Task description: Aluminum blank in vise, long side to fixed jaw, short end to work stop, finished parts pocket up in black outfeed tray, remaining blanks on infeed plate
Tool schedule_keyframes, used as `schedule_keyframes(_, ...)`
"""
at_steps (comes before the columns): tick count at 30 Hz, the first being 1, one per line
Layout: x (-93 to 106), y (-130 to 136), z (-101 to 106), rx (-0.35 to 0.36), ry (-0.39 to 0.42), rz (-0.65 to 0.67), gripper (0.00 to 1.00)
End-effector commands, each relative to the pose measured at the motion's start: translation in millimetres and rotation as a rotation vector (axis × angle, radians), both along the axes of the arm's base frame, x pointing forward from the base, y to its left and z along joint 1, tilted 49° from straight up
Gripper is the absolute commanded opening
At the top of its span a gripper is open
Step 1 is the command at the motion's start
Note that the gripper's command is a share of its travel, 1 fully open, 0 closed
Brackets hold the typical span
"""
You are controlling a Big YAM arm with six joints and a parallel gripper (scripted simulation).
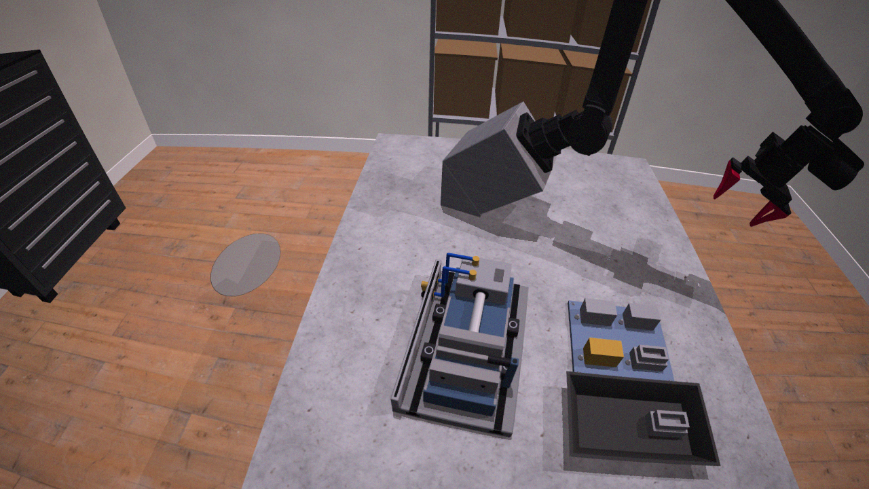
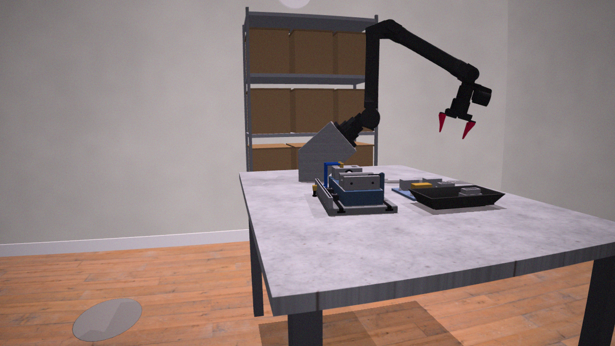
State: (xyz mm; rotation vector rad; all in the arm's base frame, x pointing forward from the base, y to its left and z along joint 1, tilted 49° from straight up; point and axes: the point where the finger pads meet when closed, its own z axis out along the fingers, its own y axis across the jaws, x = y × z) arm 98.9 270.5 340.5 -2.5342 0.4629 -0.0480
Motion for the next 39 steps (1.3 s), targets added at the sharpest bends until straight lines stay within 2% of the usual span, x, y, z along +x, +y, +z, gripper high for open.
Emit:
schedule_keyframes(1, 34.9, 8.9, -7.4, 0.005, 0.063, -0.115, 1.00)
schedule_keyframes(2, 34.9, 8.9, -7.4, 0.005, 0.063, -0.115, 1.00)
schedule_keyframes(8, 120.9, -5.5, -39.7, 0.064, 0.300, -0.387, 1.00)
schedule_keyframes(13, 189.0, -38.8, -54.6, 0.174, 0.460, -0.591, 1.00)
schedule_keyframes(17, 230.0, -73.1, -66.2, 0.265, 0.560, -0.723, 1.00)
schedule_keyframes(19, 230.0, -73.1, -66.2, 0.265, 0.560, -0.723, 1.00)
schedule_keyframes(24, 260.8, -111.6, -79.2, 0.360, 0.648, -0.840, 1.00)
schedule_keyframes(29, 275.3, -134.6, -85.3, 0.418, 0.690, -0.900, 1.00)
schedule_keyframes(38, 277.3, -136.9, -79.8, 0.438, 0.685, -0.899, 1.00)
schedule_keyframes(39, 276.7, -135.9, -78.7, 0.438, 0.682, -0.895, 0.00)
